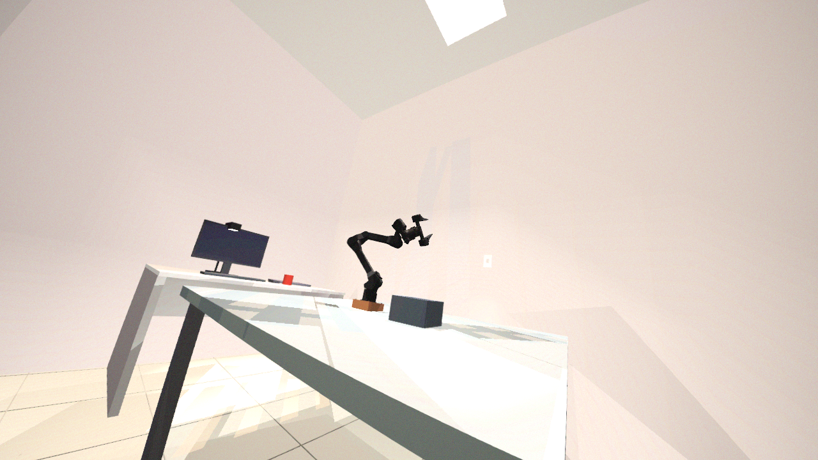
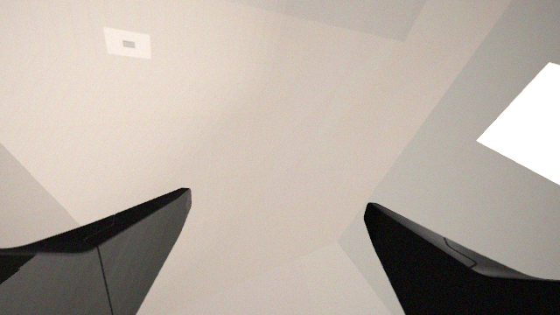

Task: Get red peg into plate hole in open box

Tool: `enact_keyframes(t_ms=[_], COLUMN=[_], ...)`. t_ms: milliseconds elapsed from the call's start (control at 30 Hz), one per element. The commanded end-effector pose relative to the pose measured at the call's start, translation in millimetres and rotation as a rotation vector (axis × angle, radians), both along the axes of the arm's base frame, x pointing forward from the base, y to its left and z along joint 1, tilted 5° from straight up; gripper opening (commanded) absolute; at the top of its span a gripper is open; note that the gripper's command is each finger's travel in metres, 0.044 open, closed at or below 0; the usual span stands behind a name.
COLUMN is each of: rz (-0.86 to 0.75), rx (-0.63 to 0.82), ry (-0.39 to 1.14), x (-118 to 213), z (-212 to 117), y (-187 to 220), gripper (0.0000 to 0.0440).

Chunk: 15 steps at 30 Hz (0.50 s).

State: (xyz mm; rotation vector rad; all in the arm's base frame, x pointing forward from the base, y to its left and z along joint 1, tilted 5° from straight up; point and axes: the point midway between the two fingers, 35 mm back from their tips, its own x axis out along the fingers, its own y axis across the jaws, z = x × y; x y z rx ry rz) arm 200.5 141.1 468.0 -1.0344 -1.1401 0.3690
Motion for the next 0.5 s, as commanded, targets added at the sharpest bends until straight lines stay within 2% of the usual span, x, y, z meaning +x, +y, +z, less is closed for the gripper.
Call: enact_keyframes(t_ms=[0, 467], rz=[0.023, 0.097], rx=[0.048, 0.228], ry=[0.107, 0.548], x=[10, 48], z=[-4, -37], y=[1, 10], gripper=[0.044, 0.044])
